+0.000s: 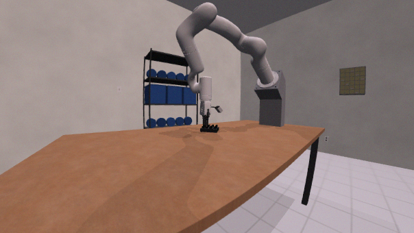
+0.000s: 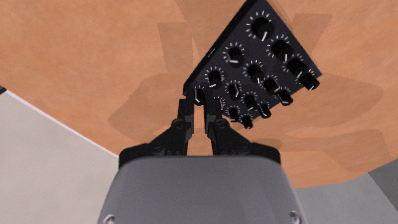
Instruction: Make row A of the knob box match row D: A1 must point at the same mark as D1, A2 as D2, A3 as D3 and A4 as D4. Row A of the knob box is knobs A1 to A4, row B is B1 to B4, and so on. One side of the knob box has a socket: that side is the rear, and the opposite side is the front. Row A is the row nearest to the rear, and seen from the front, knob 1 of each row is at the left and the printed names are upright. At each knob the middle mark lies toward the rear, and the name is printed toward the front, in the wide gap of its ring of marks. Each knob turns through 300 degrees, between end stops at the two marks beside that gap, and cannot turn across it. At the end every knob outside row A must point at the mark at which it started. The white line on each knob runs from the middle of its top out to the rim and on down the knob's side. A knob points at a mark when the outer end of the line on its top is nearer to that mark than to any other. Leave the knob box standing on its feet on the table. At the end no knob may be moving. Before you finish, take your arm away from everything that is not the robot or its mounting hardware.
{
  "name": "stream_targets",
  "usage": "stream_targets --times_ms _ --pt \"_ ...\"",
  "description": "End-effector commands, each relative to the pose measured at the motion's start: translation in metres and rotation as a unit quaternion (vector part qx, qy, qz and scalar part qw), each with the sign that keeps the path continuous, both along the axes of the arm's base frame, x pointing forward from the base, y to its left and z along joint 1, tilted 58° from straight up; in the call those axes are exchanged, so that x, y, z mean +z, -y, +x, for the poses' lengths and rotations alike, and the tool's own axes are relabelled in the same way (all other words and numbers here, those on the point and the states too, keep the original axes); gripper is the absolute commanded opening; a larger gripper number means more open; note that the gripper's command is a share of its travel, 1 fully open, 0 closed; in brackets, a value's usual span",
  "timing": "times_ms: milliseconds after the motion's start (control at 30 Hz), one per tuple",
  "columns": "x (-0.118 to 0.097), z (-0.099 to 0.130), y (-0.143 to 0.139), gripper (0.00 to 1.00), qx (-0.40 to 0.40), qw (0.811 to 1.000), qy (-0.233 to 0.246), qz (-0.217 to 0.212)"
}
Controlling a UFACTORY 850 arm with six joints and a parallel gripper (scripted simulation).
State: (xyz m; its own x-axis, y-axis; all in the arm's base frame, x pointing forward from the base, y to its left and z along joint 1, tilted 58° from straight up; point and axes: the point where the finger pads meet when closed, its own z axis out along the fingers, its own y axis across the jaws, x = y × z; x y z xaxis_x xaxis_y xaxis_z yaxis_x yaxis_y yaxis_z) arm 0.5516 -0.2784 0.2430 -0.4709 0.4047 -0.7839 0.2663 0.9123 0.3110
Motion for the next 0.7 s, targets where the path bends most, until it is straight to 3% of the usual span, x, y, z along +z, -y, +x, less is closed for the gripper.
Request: stream_targets --times_ms 0,200,300,667 --pt "0.0003 -0.0001 0.0002 0.08 0.038 0.997 -0.002 -0.067" --pt "0.0003 -0.0001 0.0002 0.08 0.078 0.988 -0.008 -0.131" --pt "0.0003 -0.0001 0.0002 0.08 0.085 0.986 -0.008 -0.142" --pt "0.0003 -0.0001 0.0002 0.08 0.157 0.954 -0.017 -0.254"
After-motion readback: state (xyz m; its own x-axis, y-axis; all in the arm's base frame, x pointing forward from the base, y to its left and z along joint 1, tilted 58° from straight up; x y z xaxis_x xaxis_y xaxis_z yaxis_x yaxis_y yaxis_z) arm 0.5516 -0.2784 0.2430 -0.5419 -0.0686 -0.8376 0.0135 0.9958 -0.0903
